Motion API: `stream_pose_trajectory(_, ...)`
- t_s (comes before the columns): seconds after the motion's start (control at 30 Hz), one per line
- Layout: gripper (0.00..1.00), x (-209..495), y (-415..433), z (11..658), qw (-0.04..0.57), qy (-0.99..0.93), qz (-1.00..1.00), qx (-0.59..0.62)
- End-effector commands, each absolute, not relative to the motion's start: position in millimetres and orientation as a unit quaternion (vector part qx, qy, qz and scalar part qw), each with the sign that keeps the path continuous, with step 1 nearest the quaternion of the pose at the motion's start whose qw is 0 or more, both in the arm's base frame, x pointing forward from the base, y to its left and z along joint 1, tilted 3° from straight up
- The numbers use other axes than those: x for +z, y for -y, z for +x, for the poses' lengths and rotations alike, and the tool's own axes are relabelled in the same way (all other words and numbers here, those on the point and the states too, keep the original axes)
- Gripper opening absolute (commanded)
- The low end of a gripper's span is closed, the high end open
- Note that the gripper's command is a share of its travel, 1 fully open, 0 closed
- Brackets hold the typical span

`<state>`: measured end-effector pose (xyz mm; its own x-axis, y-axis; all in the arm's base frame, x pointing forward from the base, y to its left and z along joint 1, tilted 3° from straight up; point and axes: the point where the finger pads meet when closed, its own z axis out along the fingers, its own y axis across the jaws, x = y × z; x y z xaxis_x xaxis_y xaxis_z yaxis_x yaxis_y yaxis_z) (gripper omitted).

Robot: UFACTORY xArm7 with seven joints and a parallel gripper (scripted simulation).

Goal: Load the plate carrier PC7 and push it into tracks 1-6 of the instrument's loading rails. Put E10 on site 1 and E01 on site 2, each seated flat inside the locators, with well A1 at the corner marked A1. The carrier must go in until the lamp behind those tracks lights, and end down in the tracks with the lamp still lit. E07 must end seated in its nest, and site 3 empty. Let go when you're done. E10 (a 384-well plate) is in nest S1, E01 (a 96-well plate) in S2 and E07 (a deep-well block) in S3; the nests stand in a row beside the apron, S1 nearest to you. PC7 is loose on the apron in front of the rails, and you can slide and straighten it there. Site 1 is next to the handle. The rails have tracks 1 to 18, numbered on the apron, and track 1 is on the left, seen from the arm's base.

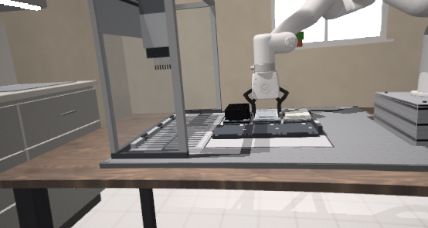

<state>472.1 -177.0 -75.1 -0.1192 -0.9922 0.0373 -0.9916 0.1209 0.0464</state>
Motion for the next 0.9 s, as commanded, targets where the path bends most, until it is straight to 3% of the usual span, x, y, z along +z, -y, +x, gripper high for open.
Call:
stream_pose_trajectory(0.0, 0.00, -71.7, 177.1, 473.8, 0.028, 0.748, 0.663, -0.003)
stream_pose_trajectory(0.87, 0.00, -57.1, 176.6, 474.5, 0.028, 0.748, 0.663, -0.003)
